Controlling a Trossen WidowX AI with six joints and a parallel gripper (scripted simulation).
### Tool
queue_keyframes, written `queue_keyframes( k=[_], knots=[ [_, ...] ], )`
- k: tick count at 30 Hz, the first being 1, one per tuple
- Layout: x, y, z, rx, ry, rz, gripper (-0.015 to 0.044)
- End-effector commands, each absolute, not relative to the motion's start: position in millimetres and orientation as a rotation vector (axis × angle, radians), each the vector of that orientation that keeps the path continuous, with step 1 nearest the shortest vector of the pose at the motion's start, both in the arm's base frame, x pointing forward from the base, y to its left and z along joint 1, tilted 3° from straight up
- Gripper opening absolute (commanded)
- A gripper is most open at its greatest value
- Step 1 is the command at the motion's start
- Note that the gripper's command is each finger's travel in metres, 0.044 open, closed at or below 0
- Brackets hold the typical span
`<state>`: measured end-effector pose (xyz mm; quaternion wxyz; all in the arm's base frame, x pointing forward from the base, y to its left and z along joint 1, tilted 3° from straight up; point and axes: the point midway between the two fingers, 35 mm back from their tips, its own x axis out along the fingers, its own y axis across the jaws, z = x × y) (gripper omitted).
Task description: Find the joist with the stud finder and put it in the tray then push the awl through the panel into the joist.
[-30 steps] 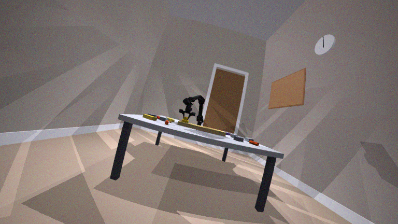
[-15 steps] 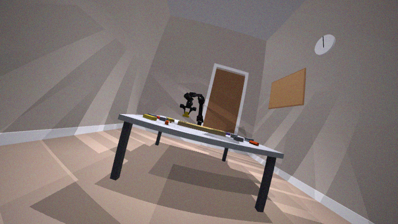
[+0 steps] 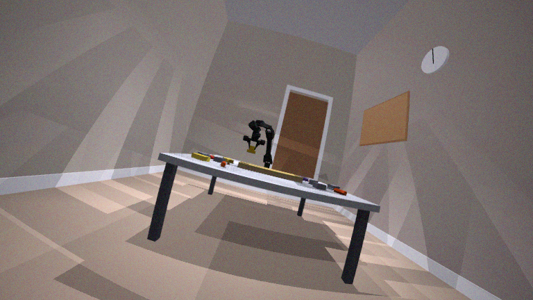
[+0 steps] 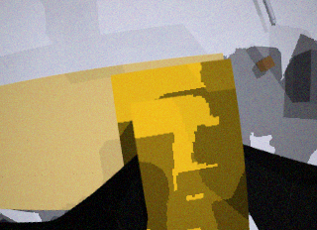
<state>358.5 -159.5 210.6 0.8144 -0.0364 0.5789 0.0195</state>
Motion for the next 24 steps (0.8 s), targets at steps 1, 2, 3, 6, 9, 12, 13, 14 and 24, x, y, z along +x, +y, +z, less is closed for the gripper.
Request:
queue_keyframes(
  k=[1,2,3,6,9,12,13,14,24],
  knots=[
    [367.2,-136.4,212.9,-0.122,1.226,0.091,0.0000],
    [369.2,-129.9,212.3,-0.132,1.226,0.106,0.0000],
    [371.0,-123.4,211.7,-0.142,1.226,0.120,0.0000],
    [375.9,-103.7,210.0,-0.172,1.225,0.162,0.0000],
    [379.6,-83.9,208.3,-0.203,1.223,0.205,0.0000],
    [382.4,-64.0,206.6,-0.233,1.221,0.247,0.0000],
    [383.0,-57.3,206.0,-0.244,1.220,0.261,0.0000],
    [383.6,-50.6,205.4,-0.254,1.219,0.276,0.0000],
    [382.7,15.8,199.5,-0.356,1.207,0.416,0.0000]
  ],
)
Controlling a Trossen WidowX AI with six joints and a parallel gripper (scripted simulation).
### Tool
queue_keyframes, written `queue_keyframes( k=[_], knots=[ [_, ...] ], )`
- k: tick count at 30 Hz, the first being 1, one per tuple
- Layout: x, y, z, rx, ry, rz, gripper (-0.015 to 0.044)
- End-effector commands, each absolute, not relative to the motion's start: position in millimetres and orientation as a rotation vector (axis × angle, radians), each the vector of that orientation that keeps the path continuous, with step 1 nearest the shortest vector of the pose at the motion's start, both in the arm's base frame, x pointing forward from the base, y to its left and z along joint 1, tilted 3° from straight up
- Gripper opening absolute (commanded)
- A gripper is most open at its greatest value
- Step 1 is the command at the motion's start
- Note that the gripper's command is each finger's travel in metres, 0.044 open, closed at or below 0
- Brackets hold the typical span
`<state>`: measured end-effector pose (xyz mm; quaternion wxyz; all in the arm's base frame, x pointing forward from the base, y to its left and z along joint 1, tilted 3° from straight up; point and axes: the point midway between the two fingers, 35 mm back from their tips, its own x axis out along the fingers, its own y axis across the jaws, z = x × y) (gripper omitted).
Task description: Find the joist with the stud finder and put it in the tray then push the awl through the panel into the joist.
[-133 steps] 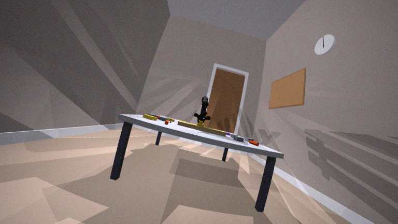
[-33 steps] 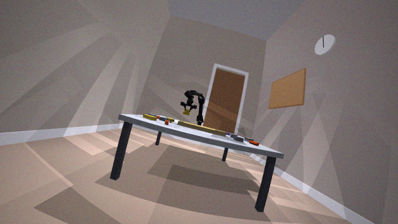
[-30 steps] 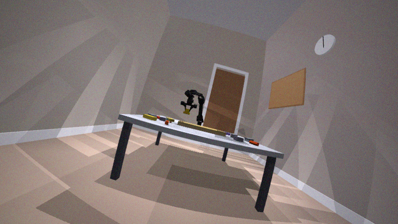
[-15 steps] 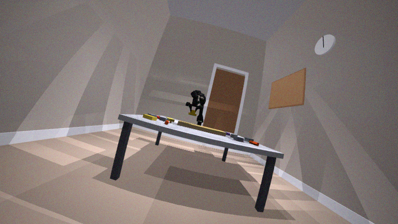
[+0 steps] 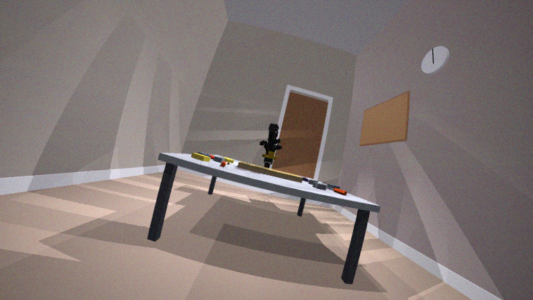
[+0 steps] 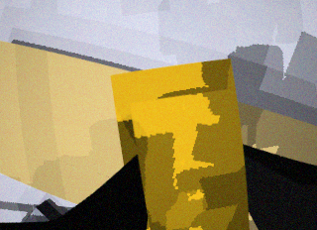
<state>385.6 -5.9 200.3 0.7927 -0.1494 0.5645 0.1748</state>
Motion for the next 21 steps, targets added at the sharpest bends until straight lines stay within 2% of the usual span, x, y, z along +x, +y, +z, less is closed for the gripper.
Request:
queue_keyframes(
  k=[1,21],
  knots=[
    [382.0,22.4,198.9,-0.367,1.205,0.431,0.0000],
    [344.2,147.0,186.9,-0.573,1.159,0.709,0.0000]
  ],
)
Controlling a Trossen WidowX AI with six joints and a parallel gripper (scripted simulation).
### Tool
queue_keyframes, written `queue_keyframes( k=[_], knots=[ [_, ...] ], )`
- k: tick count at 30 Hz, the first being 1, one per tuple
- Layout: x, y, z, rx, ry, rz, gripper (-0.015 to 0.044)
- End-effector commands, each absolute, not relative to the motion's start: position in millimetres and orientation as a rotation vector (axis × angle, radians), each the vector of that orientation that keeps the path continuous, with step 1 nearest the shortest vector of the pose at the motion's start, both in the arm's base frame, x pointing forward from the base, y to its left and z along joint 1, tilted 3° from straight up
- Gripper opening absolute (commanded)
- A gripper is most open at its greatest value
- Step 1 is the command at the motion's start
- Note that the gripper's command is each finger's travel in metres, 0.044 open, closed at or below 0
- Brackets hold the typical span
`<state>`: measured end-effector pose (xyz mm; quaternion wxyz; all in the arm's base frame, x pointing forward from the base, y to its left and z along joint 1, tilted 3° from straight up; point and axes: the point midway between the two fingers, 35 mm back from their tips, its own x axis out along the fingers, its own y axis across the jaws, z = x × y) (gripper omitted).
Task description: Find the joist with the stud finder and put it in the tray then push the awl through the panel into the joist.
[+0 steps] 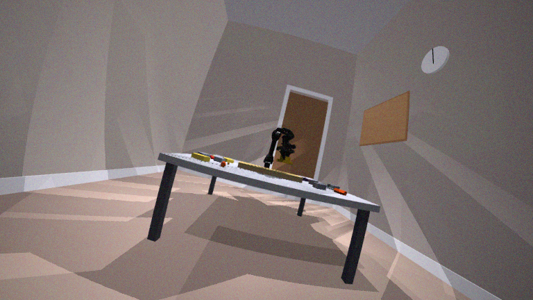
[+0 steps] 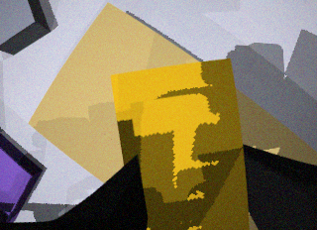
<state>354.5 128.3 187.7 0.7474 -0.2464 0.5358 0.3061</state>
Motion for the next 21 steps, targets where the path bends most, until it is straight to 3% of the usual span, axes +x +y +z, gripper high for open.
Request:
queue_keyframes(
  k=[1,21],
  knots=[
    [341.3,152.7,186.2,-0.584,1.156,0.723,0.0000],
    [263.0,252.8,173.8,-0.792,1.082,0.997,0.0000]
  ],
)
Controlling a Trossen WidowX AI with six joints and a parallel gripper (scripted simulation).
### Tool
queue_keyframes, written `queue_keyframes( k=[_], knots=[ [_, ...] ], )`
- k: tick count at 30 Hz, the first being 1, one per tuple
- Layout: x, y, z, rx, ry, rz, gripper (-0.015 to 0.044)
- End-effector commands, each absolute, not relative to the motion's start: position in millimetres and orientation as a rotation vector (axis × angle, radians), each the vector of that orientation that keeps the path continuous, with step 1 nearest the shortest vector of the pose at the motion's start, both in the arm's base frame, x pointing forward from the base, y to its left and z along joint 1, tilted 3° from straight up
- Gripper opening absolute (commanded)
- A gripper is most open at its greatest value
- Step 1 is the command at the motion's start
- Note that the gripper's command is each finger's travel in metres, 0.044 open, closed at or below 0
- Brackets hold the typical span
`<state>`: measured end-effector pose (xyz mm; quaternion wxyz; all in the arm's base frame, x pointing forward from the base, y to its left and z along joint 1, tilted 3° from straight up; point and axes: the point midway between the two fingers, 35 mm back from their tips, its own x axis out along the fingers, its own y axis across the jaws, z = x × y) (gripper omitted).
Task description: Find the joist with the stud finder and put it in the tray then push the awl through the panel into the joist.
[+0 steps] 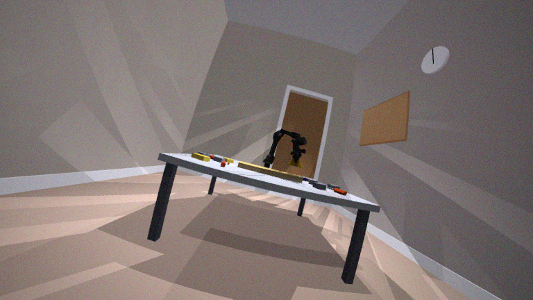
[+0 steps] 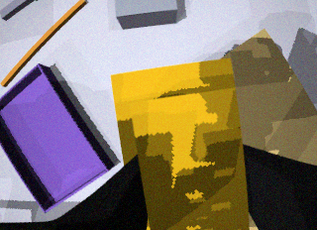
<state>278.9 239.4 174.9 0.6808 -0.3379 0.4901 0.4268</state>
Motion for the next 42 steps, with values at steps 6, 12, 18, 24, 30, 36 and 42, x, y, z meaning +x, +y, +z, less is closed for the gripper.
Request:
queue_keyframes(
  k=[6,12,18,24,30,36,42],
  knots=[
    [233.7,276.4,170.1,-0.855,1.054,1.078,0.0000],
    [202.3,296.6,166.2,-0.918,1.023,1.159,0.0000],
    [169.2,313.3,162.4,-0.980,0.990,1.238,0.0000],
    [134.8,326.3,158.6,-1.042,0.954,1.318,0.0000],
    [126.1,329.0,156.8,-1.058,0.944,1.337,0.0000],
    [126.9,330.1,149.1,-1.058,0.944,1.337,0.0000],
    [127.8,331.1,139.6,-1.058,0.944,1.337,0.0000]
  ],
)
